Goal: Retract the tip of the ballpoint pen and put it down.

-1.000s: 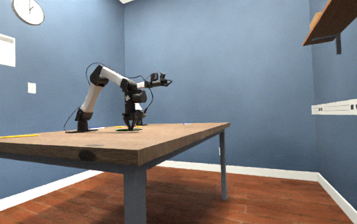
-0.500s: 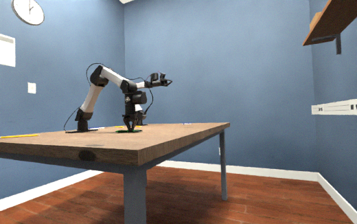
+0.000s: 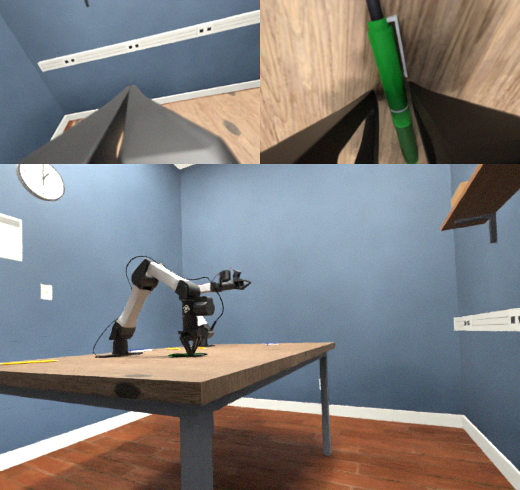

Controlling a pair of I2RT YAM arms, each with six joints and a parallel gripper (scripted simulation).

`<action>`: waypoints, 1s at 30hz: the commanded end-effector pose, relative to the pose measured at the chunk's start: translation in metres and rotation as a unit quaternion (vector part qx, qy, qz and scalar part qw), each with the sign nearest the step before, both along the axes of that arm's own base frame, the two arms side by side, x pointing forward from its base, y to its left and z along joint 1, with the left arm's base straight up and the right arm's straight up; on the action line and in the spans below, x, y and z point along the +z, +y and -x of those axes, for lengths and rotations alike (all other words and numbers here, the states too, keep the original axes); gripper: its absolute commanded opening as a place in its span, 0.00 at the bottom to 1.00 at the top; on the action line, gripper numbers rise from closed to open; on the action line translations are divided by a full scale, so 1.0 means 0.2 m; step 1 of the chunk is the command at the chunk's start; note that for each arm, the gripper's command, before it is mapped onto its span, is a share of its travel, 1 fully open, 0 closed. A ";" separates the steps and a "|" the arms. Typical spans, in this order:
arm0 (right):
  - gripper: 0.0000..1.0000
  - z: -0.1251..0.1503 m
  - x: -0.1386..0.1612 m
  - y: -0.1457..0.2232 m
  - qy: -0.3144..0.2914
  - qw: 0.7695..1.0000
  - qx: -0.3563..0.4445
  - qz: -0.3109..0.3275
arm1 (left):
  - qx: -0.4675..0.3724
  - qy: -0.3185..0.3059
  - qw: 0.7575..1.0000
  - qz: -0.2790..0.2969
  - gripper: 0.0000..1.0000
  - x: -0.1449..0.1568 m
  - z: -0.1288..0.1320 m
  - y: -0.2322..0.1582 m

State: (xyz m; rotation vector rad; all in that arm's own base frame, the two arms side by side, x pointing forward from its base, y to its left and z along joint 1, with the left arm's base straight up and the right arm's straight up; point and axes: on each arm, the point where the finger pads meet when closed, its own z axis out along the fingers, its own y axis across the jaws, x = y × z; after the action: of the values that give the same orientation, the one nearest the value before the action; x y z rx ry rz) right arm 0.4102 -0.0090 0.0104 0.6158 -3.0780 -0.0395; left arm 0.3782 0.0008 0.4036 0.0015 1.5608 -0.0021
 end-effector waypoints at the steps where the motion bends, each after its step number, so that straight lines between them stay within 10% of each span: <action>1: 0.28 -0.03 0.10 -0.01 -0.012 1.000 -0.006 -0.001 | 0.000 -0.044 0.999 -0.004 0.01 0.15 0.02 0.00; 30: 0.28 -0.04 0.42 -0.02 -0.025 1.000 0.002 0.001 | 0.000 -0.044 0.999 -0.004 0.01 0.15 0.02 0.00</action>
State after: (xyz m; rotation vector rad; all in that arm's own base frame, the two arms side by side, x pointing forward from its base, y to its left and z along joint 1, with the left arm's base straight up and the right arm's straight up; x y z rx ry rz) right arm 0.4129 -0.0086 0.0705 0.6223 -3.0835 -0.0372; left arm 0.3782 0.0008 0.4036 0.0015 1.5608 -0.0021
